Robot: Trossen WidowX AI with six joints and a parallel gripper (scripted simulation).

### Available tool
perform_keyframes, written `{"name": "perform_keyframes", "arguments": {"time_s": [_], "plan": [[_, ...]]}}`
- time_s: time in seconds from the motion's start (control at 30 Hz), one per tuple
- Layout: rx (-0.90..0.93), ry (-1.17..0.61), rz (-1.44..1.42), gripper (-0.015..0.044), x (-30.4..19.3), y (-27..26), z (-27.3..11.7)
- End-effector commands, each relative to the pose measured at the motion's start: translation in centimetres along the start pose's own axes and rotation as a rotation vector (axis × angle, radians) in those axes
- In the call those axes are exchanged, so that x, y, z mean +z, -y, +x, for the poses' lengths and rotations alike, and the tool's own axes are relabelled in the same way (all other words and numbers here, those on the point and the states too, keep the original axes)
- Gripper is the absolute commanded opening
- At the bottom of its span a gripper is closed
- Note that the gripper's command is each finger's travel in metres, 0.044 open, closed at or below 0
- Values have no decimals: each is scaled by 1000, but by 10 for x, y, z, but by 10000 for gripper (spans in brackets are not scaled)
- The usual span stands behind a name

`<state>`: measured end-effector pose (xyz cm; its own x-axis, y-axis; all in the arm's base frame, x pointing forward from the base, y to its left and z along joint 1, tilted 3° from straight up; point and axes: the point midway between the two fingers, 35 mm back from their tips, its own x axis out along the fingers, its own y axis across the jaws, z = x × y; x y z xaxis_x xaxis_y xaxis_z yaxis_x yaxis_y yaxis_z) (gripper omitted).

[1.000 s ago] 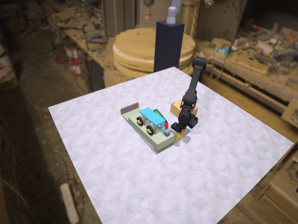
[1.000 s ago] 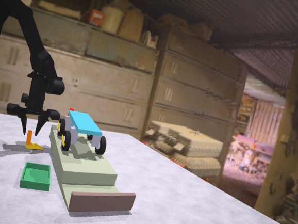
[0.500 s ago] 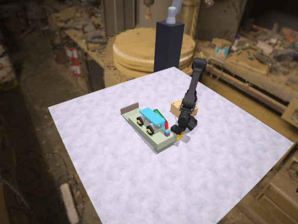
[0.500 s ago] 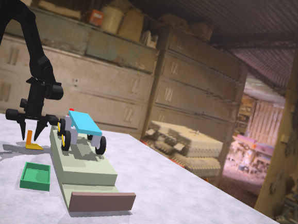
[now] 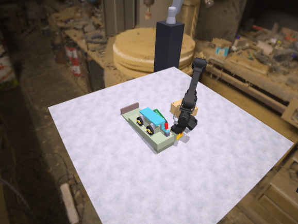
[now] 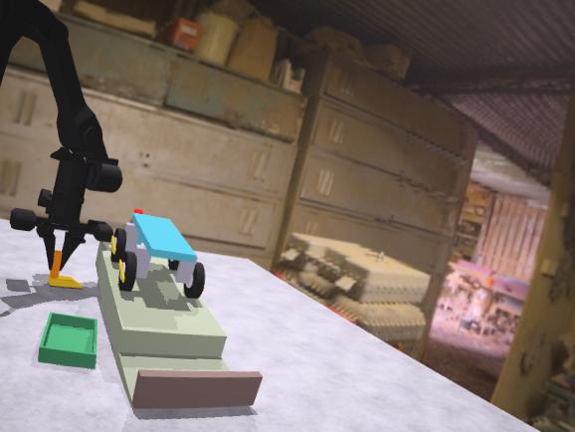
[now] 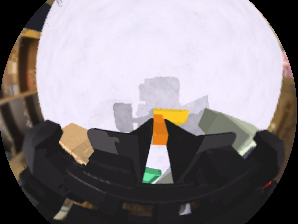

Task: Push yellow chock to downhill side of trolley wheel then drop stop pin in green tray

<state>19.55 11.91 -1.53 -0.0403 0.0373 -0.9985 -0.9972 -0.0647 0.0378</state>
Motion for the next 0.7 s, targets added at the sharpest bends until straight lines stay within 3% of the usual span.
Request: {"name": "perform_keyframes", "arguments": {"time_s": [0.0,0.67], "plan": [[-8,0,3,0,1,1,-14],[-8,-2,4,0,-1,-7,-74]]}}
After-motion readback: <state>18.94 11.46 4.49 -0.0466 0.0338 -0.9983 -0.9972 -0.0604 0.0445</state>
